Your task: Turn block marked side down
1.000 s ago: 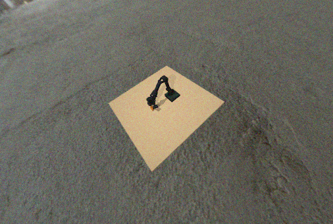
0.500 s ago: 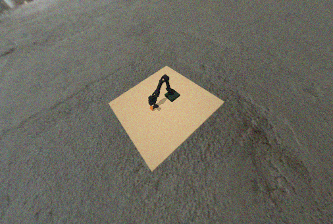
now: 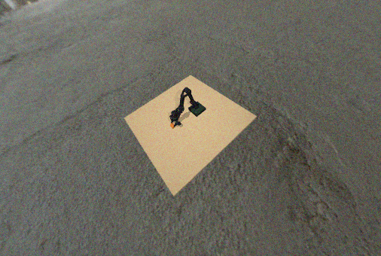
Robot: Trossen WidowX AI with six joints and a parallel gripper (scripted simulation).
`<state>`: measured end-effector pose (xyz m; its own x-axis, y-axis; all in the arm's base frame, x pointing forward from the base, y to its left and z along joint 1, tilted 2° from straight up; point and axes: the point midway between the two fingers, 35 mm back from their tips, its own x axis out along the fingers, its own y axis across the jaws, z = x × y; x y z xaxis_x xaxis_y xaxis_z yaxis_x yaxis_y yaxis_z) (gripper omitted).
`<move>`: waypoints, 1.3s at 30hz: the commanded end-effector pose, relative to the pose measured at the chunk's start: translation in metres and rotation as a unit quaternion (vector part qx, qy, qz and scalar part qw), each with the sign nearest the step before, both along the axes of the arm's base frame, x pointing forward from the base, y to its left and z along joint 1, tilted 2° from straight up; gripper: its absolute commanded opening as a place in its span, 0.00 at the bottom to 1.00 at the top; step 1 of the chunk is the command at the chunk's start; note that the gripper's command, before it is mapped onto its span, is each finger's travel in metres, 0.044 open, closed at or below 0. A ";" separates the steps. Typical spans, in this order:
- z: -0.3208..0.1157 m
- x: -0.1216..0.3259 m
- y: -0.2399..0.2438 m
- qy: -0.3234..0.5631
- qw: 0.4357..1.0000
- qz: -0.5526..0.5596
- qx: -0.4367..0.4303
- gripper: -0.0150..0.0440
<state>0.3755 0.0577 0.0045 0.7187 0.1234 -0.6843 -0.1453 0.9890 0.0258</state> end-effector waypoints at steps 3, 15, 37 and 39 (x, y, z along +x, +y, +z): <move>-0.016 -0.005 -0.001 -0.029 1.000 -0.004 0.003 0.25; -0.022 -0.013 -0.002 -0.106 0.994 -0.006 0.015 0.25; -0.011 -0.029 -0.004 -0.183 0.983 -0.008 0.027 0.25; -0.011 -0.029 -0.004 -0.183 0.983 -0.008 0.027 0.25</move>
<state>0.3480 0.0543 -0.0065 0.9164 0.1438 -0.3734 -0.1444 0.9892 0.0266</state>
